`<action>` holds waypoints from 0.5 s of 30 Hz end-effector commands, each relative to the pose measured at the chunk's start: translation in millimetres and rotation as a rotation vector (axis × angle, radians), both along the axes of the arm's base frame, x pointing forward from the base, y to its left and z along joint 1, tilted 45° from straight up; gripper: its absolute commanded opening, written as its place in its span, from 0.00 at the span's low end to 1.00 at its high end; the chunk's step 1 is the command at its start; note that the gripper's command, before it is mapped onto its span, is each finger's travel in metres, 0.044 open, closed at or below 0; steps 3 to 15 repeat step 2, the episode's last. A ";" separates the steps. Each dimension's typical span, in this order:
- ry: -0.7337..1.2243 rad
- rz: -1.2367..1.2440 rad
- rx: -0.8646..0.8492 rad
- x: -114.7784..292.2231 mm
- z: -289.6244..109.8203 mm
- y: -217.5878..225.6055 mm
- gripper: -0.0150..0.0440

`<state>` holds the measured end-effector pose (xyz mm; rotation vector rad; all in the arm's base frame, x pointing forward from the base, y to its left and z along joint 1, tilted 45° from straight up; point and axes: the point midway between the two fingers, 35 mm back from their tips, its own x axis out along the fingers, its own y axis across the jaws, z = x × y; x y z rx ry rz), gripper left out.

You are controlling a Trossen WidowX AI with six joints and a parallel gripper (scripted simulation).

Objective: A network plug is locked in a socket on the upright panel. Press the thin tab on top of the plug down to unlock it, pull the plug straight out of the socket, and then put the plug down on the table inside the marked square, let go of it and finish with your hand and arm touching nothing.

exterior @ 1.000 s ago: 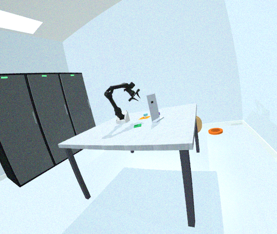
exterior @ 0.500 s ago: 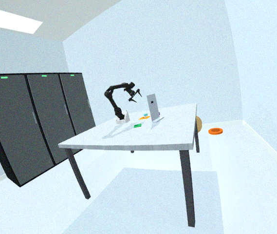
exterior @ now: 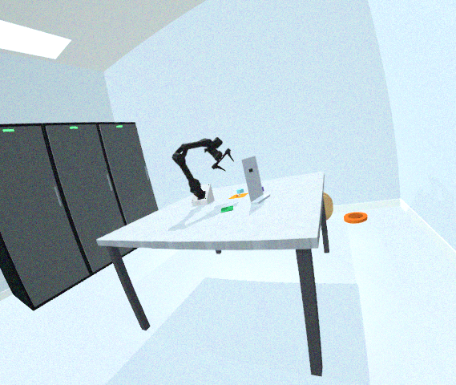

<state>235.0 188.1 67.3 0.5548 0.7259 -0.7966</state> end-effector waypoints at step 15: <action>0.003 -0.005 0.002 -0.6 -1.1 0.2 1.00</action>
